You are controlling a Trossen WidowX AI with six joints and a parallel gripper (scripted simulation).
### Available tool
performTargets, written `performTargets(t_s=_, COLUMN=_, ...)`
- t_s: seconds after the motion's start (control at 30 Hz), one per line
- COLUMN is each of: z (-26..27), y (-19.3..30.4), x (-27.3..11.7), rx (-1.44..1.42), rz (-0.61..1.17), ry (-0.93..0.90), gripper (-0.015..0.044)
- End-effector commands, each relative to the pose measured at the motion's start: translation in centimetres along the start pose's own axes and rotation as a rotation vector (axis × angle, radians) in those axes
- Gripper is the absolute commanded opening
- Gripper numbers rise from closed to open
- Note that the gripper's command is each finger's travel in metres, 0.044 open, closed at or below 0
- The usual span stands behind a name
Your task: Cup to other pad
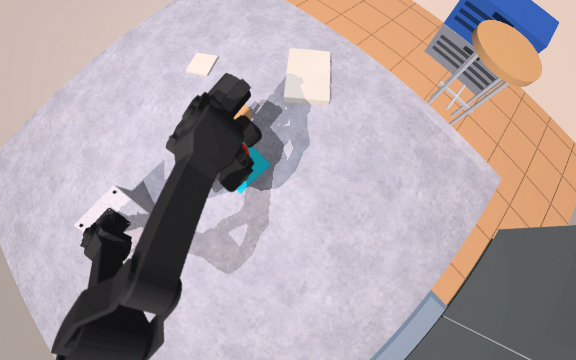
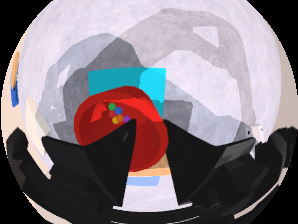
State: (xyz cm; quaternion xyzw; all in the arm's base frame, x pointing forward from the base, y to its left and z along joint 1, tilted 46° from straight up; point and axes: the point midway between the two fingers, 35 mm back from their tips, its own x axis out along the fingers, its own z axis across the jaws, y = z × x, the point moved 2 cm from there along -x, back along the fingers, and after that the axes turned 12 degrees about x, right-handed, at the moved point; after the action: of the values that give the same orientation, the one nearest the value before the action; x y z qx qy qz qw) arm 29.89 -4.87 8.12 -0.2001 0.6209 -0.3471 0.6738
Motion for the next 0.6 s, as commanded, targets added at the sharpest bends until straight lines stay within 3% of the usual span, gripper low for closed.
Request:
performTargets(t_s=0.0, z=0.0, y=0.0, x=-0.1, rx=0.002, rz=0.000, ry=0.000, gripper=0.0128)
performTargets(t_s=0.57, z=0.1, y=0.1, x=-2.2, rx=-0.001, rz=0.001, ry=0.000, gripper=0.0128)
